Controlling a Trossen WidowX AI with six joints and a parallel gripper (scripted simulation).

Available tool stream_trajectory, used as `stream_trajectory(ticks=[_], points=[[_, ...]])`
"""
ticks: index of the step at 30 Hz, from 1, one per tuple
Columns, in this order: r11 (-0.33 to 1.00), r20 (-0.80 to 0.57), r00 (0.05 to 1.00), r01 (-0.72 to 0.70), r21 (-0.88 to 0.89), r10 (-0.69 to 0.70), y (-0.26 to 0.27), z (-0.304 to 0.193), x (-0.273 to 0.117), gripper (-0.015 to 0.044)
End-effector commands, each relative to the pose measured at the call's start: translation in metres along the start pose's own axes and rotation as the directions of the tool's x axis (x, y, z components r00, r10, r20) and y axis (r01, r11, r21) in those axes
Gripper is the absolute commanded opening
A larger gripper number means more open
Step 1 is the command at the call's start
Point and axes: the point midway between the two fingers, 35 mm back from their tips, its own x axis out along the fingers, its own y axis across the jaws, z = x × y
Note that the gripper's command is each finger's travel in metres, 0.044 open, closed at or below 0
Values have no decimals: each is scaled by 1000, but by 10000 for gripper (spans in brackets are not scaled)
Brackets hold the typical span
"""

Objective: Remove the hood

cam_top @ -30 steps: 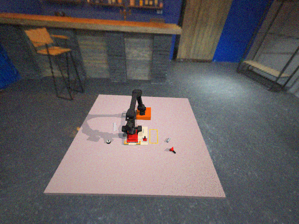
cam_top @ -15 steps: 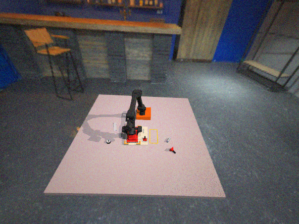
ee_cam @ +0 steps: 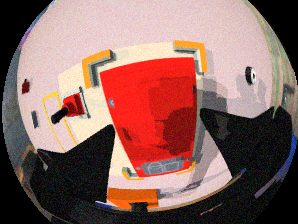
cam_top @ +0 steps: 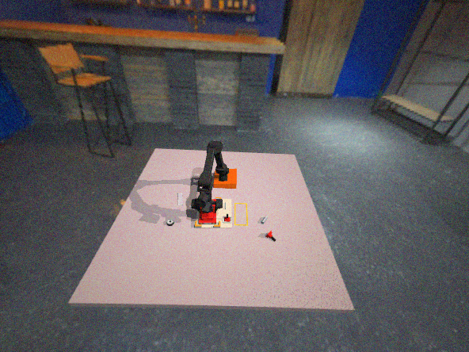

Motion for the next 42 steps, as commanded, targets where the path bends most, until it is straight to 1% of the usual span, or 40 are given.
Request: stream_trajectory(ticks=[1,26,30,39,42], points=[[1000,-9,1000,1,-3,-1,0,-2,5,440],[1000,-9,1000,1,-3,-1,0,-2,16,440],[1000,-1,1000,0,1,0,0,0,12,335],[1000,-1,1000,0,1,0,0,0,12,275],[1000,-1,1000,0,1,0,0,0,12,196]])
